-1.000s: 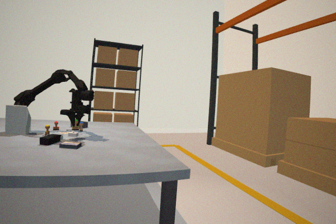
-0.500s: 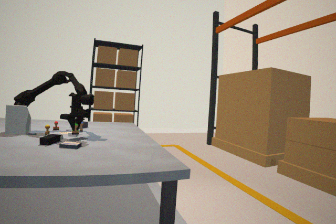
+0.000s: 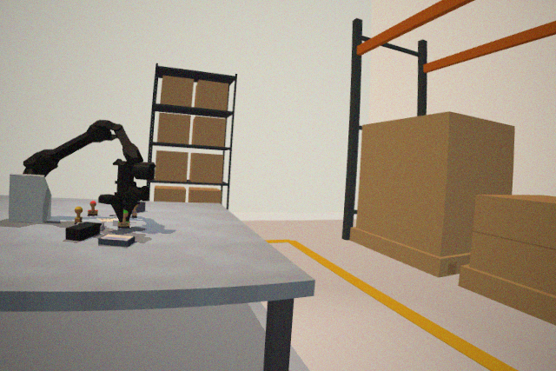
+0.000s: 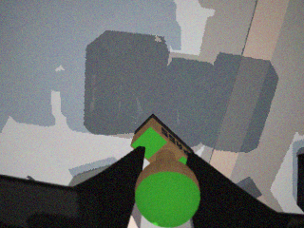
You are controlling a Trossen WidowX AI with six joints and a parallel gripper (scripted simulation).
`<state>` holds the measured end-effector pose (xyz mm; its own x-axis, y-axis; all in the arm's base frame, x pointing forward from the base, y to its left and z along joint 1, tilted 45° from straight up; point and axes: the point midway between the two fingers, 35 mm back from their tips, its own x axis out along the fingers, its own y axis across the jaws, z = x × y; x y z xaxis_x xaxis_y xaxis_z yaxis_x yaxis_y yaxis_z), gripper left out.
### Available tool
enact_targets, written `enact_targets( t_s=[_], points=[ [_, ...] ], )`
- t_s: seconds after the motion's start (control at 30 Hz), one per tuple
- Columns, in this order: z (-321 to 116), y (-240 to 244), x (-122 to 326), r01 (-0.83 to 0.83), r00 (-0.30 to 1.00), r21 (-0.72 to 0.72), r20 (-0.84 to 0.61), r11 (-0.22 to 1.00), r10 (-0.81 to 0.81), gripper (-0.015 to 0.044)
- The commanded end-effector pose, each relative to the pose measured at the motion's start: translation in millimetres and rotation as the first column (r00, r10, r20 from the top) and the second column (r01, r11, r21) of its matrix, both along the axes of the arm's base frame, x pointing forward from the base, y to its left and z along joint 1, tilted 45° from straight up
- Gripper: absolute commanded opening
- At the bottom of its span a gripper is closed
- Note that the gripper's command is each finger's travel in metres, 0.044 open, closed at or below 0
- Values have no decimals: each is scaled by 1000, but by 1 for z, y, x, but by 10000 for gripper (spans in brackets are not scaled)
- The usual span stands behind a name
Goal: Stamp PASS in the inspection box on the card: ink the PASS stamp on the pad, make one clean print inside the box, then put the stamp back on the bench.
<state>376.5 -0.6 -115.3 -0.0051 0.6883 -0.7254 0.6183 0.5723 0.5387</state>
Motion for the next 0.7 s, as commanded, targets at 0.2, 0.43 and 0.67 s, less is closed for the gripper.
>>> enact_targets(
  t_s=[0.2,0.43,0.67],
  points=[
    [1,0,1,0,1000,-1,2,1000,0,236],
    [28,-30,5,2,1000,-5,1,1000,-2,266],
    [84,-83,1,3,1000,-2,-3,1000,-3,266]
  ],
)
